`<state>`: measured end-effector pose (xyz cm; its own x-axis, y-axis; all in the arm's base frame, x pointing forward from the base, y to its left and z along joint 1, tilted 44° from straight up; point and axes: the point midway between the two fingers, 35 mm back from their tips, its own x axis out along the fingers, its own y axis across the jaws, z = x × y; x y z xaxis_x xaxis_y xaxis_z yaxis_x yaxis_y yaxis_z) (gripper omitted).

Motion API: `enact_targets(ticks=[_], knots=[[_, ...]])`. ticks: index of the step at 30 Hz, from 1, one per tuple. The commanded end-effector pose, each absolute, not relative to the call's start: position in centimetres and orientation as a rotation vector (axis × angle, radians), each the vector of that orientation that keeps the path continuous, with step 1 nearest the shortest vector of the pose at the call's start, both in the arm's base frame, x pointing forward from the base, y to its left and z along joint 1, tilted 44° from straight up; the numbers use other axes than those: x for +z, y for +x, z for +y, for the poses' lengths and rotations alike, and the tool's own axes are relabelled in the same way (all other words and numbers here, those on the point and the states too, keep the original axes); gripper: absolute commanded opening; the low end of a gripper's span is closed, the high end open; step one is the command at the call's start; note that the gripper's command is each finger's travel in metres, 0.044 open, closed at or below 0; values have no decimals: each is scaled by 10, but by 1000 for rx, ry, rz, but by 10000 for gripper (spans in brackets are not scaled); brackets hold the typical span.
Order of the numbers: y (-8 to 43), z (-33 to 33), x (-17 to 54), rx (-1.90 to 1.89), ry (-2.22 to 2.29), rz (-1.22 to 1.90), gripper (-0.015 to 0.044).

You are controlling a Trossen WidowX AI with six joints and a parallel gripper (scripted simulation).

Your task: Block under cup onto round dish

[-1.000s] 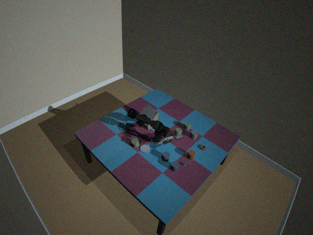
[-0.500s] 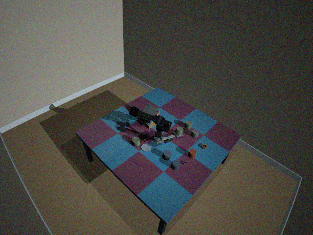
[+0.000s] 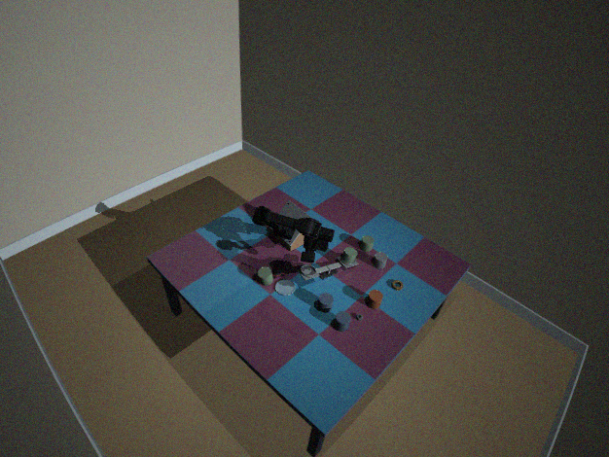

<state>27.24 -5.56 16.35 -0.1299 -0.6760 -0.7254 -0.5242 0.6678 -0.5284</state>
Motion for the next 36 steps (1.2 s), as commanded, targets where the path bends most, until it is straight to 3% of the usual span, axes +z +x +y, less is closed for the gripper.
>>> enact_targets(ticks=[1,36], knots=[[268,-72,166,-166,-951,1790,0],[205,-192,172,-208,-946,1806,0]])
